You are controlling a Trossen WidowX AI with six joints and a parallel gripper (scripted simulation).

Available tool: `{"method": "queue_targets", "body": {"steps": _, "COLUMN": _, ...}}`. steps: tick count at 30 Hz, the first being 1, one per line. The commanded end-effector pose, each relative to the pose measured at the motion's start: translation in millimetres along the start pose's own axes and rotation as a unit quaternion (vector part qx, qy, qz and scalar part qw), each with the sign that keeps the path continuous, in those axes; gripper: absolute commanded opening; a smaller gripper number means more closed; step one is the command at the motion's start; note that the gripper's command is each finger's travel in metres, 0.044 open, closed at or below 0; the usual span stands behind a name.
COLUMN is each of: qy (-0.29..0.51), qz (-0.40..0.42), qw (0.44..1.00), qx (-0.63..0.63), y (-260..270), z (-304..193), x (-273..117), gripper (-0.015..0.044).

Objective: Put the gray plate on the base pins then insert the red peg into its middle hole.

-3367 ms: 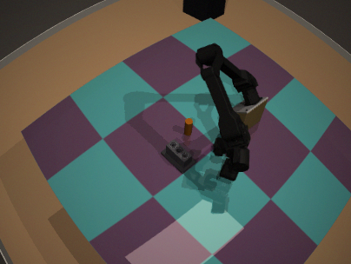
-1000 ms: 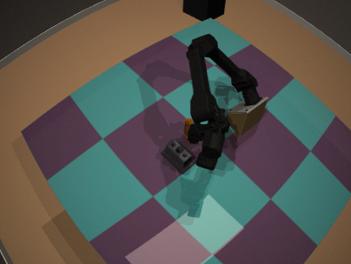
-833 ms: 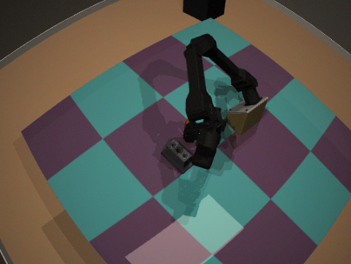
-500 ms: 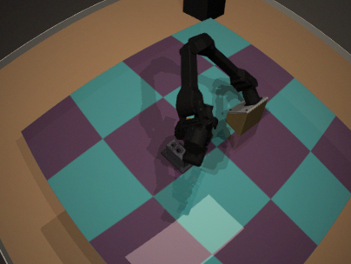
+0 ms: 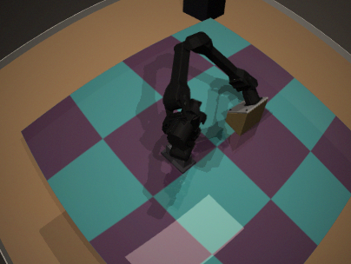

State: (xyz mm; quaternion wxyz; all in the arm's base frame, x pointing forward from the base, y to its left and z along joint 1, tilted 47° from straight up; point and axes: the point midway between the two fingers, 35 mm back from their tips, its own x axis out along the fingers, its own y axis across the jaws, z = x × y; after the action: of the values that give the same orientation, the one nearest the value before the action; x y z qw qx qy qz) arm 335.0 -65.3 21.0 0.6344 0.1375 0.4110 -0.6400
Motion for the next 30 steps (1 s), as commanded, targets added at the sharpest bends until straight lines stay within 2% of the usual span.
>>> {"method": "queue_targets", "body": {"steps": 1, "qy": -0.005, "qz": 0.003, "qw": 1.0, "qx": 0.002, "y": -1, "z": 13, "x": -2, "gripper": 0.0}}
{"method": "queue_targets", "body": {"steps": 8, "qy": -0.01, "qz": 0.0, "qw": 1.0, "qx": 0.004, "y": -5, "z": 32, "x": -2, "gripper": 0.0}}
{"method": "queue_targets", "body": {"steps": 30, "qy": -0.009, "qz": 0.0, "qw": 1.0, "qx": 0.005, "y": -5, "z": 31, "x": -1, "gripper": 0.0}}
